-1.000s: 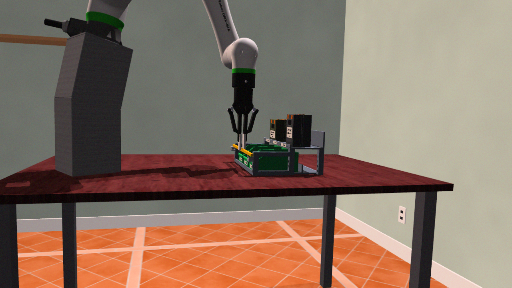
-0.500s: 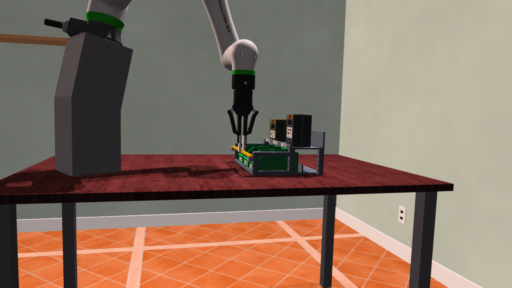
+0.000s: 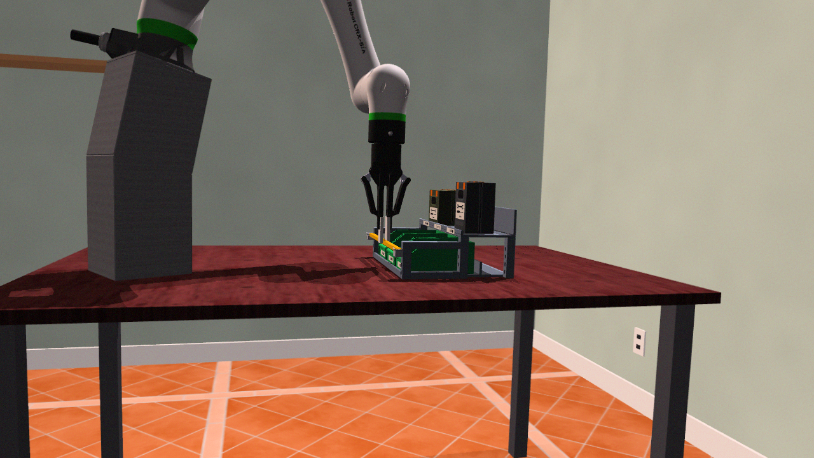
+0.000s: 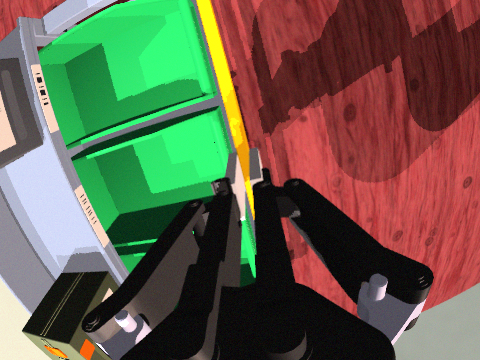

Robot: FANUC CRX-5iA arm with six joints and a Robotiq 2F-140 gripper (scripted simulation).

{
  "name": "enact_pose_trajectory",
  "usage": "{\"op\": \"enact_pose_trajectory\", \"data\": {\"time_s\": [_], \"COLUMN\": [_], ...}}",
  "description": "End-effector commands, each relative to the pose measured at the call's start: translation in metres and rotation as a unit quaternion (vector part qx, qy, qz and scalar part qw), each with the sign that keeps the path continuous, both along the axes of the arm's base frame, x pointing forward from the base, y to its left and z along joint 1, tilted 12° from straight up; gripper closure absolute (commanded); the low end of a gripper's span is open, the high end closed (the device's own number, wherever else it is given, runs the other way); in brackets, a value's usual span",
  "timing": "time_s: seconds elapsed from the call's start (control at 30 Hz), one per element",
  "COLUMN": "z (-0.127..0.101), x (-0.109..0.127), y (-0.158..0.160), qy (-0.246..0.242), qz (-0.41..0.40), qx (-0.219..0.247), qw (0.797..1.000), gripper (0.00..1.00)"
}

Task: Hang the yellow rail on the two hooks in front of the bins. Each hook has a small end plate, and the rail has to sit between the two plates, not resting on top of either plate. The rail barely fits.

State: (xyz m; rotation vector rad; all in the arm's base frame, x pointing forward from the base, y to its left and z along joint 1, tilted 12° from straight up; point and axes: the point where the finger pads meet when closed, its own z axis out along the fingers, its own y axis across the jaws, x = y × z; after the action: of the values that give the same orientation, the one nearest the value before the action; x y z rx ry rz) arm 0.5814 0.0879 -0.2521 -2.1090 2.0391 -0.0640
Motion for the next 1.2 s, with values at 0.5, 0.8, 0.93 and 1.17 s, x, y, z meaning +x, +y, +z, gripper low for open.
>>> {"op": "enact_pose_trajectory", "data": {"time_s": [0.5, 0.8, 0.93, 1.17], "z": [-0.0018, -0.0033, -0.0043, -0.0043], "x": [0.0005, 0.0008, 0.001, 0.001], "y": [0.0002, 0.0003, 0.0005, 0.0005], "qy": [0.0, 0.0, 0.0, 0.0], "qz": [0.0, 0.0, 0.0, 0.0], "qx": [0.0, 0.0, 0.0, 0.0], "qw": [1.0, 1.0, 1.0, 1.0], "gripper": [1.0, 1.0, 1.0, 1.0]}}
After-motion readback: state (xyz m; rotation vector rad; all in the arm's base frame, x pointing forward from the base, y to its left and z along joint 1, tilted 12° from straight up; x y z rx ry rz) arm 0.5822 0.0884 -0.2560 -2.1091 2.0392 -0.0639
